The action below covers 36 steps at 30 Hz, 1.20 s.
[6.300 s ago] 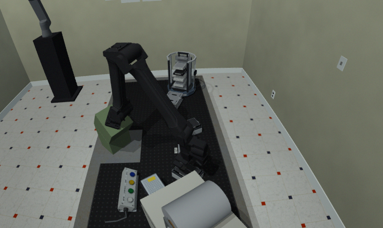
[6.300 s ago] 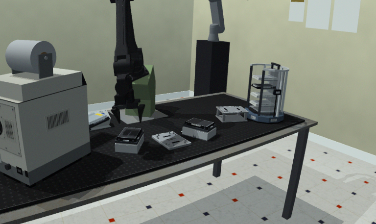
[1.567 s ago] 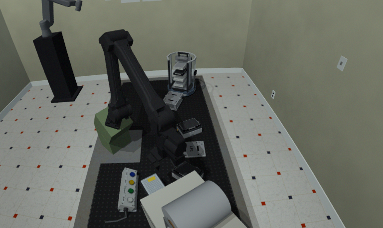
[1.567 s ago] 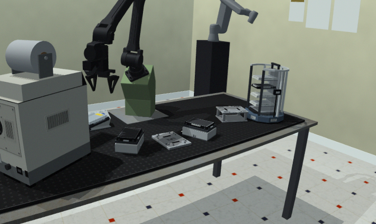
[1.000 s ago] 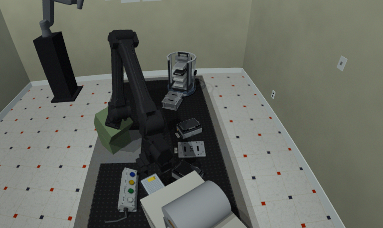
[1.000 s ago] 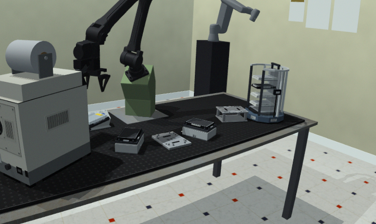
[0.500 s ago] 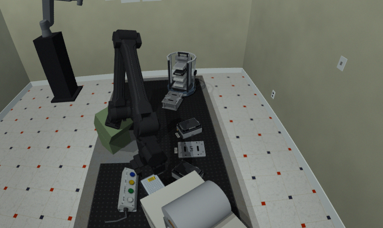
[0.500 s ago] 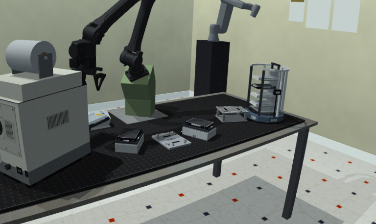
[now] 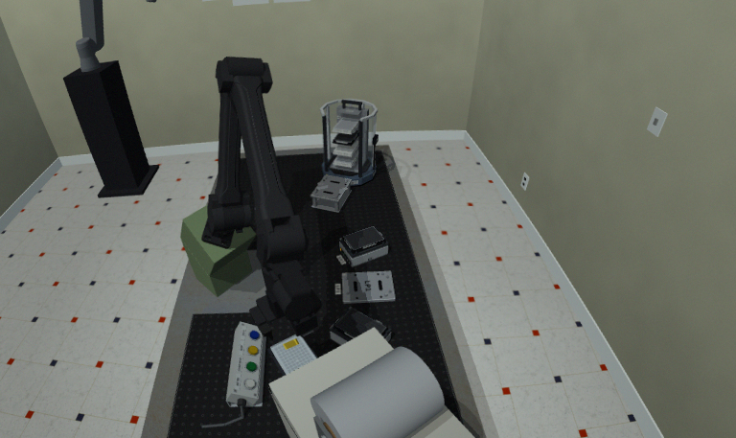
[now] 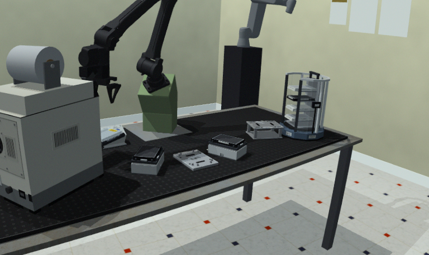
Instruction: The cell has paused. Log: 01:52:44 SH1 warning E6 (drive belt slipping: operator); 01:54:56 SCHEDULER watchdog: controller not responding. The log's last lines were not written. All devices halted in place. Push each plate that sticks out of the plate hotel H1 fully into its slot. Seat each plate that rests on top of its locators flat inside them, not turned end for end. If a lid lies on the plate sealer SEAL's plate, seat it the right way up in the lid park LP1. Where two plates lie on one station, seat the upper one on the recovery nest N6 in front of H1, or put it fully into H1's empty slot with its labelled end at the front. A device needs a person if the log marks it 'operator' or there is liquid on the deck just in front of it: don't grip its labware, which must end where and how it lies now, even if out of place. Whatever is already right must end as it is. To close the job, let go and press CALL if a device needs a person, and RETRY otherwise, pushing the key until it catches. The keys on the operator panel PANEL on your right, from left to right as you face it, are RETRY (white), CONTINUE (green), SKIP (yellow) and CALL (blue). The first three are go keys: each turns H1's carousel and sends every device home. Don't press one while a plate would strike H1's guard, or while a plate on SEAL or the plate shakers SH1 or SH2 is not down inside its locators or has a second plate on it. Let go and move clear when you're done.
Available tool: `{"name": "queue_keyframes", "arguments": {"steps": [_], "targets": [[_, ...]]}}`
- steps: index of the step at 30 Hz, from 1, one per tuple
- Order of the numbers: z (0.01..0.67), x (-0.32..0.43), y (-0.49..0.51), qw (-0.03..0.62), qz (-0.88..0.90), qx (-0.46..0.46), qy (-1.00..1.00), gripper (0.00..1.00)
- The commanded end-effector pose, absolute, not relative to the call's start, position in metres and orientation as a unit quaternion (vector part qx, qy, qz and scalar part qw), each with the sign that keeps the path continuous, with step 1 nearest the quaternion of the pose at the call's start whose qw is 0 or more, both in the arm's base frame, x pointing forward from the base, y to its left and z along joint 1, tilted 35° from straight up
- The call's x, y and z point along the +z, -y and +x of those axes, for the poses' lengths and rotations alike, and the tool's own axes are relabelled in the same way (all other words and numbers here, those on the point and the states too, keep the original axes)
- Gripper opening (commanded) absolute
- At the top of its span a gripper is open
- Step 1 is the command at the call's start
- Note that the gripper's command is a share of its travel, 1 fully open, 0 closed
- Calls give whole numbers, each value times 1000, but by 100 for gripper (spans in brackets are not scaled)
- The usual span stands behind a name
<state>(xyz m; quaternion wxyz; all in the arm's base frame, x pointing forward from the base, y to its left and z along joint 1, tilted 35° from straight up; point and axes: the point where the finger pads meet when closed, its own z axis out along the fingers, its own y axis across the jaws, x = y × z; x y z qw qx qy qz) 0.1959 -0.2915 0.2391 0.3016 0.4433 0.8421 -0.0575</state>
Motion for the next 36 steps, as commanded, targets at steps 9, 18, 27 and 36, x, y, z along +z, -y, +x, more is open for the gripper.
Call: {"name": "queue_keyframes", "arguments": {"steps": [9, 18, 27, 36], "targets": [[198, 230, 294, 297, 451, -50, -840, 100], [198, 230, 294, 297, 451, -50, -840, 100], [198, 230, 294, 297, 451, -50, -840, 100], [216, 200, 304, 296, 447, -51, -843, 100]]}}
